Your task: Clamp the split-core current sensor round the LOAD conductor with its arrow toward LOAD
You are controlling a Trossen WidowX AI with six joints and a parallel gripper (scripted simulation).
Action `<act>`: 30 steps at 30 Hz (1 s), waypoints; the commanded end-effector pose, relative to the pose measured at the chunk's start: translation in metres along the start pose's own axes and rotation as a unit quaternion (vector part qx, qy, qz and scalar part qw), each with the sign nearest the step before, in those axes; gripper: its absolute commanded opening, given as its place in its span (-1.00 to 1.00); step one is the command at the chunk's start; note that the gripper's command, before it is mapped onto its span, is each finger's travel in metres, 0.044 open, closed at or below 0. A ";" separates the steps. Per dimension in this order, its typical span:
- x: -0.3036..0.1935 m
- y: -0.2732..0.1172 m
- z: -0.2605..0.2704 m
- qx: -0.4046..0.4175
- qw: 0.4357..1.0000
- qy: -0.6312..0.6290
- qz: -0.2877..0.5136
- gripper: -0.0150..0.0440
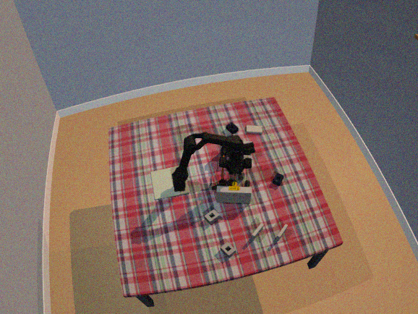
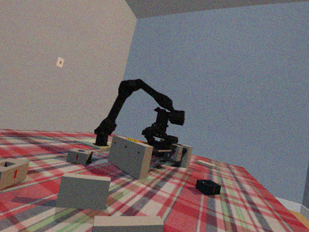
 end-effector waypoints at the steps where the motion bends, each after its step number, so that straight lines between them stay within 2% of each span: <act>1: 0.000 0.000 0.000 0.000 1.000 0.000 0.000 0.55; 10: 0.000 0.000 0.000 0.000 1.000 0.000 0.000 0.35; 19: 0.000 0.000 0.000 0.000 1.000 0.000 0.000 -0.45; 20: 0.000 0.000 0.000 0.000 1.000 0.000 0.000 -0.49; 30: 0.000 0.000 0.000 0.000 1.000 0.000 0.000 -0.49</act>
Point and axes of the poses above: the point midway between the two fingers, 35 mm back from their tips, its own y axis out along the fingers, its own z axis across the jaws, x = y × z, the point moved 2 cm from there along -y, back along the fingers, and after that the axes turned 4 degrees about -y, right-handed, at the moved point
